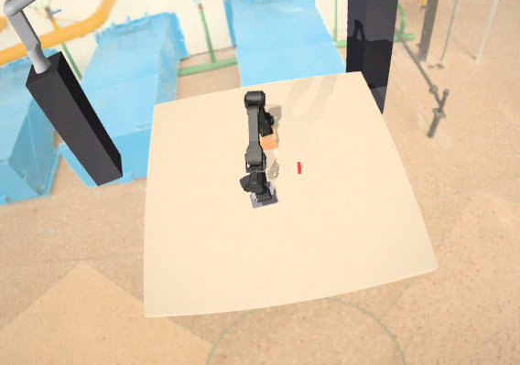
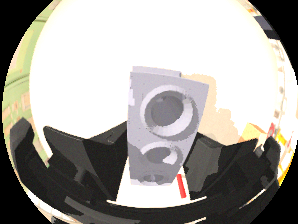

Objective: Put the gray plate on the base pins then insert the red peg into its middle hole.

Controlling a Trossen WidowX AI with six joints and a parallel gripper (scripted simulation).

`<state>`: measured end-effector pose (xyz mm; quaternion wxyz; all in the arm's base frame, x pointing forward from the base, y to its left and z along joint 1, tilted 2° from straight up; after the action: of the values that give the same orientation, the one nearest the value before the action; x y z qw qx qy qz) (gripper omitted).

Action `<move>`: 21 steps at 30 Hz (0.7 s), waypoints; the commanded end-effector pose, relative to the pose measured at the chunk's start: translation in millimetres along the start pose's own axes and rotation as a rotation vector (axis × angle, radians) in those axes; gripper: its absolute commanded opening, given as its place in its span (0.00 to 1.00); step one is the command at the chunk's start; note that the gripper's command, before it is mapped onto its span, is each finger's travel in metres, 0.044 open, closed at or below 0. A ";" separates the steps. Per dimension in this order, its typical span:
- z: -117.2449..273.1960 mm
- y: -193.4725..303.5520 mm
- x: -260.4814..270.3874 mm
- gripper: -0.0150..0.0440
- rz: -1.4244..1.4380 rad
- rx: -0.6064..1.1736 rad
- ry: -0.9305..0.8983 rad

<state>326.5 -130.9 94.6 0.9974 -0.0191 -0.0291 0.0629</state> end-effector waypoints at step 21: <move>-13.8 1.5 0.0 0.25 0.004 0.006 -0.001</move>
<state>328.3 -131.2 91.0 0.9972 -0.0213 -0.0340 0.0635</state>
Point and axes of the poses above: the point midway between the two fingers, 35 mm back from their tips, its own z axis back along the fingers, its own x axis across the jaws, y = z × x, the point moved 5 cm from there along z, back along the fingers, and after that the axes turned 14 degrees about z, right-handed, at the moved point
